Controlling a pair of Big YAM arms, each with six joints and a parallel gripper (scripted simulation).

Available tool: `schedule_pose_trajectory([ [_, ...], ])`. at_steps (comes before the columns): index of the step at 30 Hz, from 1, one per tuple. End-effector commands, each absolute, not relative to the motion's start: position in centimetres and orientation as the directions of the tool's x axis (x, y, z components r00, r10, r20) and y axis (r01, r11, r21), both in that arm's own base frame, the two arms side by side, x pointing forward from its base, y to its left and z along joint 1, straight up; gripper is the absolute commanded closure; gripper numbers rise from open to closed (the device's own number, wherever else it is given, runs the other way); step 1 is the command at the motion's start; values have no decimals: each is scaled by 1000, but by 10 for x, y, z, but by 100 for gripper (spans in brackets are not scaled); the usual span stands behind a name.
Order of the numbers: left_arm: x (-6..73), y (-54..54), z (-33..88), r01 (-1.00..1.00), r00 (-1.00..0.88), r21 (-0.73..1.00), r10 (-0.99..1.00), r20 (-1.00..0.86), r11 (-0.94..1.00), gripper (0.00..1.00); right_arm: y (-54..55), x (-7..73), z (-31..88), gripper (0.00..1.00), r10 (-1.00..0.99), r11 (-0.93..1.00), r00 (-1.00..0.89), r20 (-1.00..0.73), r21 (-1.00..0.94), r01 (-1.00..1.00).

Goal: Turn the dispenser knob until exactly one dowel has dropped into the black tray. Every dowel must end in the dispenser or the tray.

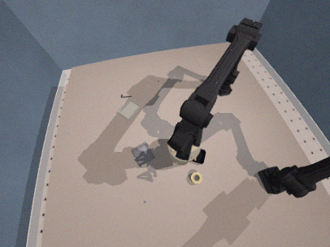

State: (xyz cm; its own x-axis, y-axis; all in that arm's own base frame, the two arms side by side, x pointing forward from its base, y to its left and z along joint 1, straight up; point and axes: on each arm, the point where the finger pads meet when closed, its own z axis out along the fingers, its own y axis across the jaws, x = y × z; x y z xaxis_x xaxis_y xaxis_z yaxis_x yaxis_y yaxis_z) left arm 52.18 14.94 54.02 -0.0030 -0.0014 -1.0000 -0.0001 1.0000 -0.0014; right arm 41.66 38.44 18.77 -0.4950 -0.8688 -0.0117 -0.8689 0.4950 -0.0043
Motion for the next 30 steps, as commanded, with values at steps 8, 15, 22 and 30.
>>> schedule_pose_trajectory([
  [8,518,129,556,13,40,27,27,-999,1000,0,357,450,211,31,-799,594,-583,-150,-44,-803],
  [15,517,117,574,14,74,32,31,-997,999,0,340,477,225,31,-736,659,-625,-261,-66,-749],
  [22,520,95,552,16,53,27,26,-998,1000,0,289,518,263,31,-585,777,-659,-474,-93,-623],
  [30,521,71,540,14,49,21,20,-999,1000,0,229,551,310,31,-399,877,-613,-682,-89,-472],
])
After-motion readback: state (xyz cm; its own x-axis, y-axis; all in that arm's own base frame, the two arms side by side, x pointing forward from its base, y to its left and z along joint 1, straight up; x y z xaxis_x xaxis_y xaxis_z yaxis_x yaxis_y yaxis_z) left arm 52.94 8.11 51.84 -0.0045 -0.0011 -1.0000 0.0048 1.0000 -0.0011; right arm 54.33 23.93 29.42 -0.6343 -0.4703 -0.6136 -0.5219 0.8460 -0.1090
